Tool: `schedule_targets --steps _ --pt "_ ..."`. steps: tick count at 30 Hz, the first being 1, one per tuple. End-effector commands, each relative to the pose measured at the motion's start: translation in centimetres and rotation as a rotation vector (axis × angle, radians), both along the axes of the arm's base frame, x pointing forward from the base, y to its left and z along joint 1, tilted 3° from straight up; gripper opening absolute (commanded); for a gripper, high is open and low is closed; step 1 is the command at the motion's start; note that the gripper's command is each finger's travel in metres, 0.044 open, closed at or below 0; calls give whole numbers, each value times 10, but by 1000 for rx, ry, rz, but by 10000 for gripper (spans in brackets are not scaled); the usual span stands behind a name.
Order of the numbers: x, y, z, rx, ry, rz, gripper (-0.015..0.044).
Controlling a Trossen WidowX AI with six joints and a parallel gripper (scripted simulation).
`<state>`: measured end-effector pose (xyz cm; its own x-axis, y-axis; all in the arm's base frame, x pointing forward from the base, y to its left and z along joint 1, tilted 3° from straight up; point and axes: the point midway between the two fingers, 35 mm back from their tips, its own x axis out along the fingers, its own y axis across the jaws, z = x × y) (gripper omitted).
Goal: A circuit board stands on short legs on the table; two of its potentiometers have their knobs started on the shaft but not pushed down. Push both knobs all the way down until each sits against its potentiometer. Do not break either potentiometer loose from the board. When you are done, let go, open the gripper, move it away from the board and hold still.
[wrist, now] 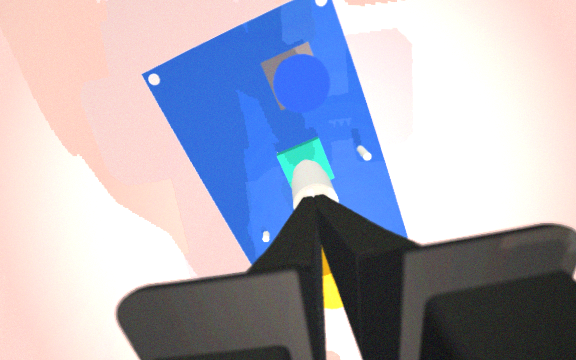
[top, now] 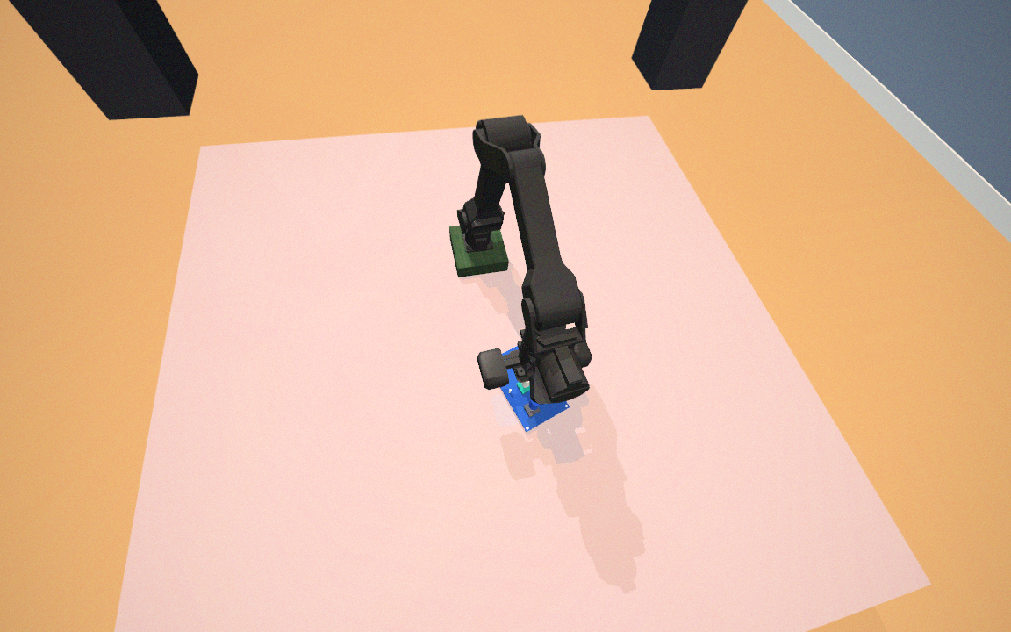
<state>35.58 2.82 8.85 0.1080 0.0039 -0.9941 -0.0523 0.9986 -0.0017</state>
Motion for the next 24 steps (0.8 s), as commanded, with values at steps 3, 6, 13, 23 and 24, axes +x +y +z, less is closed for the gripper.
schedule_targets --steps 3,6,13,23,24 --pt "4 -1 -14 -4 12 -3 0" --pt "4 -1 -14 -4 12 -3 0" --pt "4 -1 -16 -4 12 -3 0" --pt "4 -1 -16 -4 12 -3 0" --pt "4 -1 -17 -4 12 -3 0"
